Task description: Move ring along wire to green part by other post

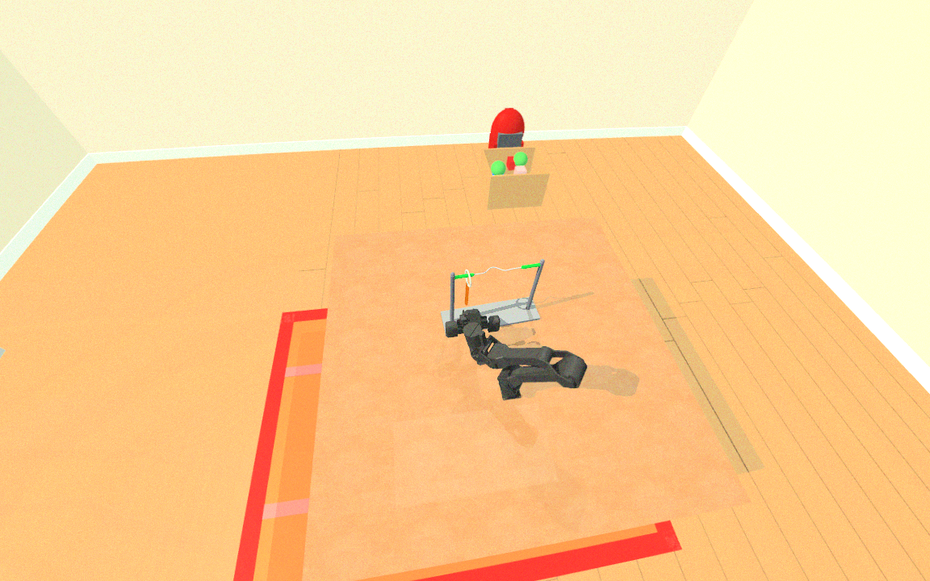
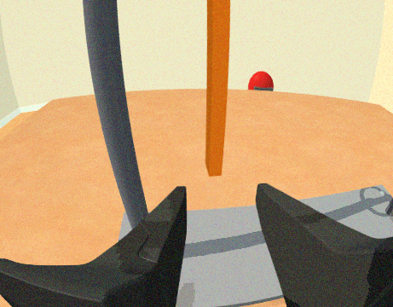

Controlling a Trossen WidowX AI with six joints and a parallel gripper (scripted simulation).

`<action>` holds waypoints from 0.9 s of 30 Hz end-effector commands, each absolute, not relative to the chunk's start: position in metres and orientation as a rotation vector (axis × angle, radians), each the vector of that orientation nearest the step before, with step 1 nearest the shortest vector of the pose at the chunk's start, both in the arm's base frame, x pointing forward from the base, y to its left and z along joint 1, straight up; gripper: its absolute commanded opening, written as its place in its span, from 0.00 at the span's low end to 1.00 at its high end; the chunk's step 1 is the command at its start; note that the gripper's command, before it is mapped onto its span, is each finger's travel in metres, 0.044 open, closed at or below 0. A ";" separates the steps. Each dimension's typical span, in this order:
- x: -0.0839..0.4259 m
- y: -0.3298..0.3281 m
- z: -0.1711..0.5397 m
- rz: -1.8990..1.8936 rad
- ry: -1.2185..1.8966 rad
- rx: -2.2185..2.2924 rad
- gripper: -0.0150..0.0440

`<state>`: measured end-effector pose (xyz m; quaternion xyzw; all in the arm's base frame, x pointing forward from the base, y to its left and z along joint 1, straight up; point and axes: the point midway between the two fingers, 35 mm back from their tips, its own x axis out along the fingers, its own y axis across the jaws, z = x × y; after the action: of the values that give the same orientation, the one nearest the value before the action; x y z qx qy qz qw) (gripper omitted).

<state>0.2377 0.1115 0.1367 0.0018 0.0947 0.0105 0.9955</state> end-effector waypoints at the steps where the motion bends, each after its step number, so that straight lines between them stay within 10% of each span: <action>1: 0.237 0.111 0.136 0.018 0.190 0.005 0.53; 4: 0.237 0.111 0.136 0.018 0.190 0.005 0.53; 15: 0.196 0.108 0.145 0.023 0.184 0.001 1.00; 27: 0.196 0.108 0.145 0.023 0.184 0.001 1.00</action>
<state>0.1965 0.1083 0.1443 -0.0023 0.0929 0.0125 0.9956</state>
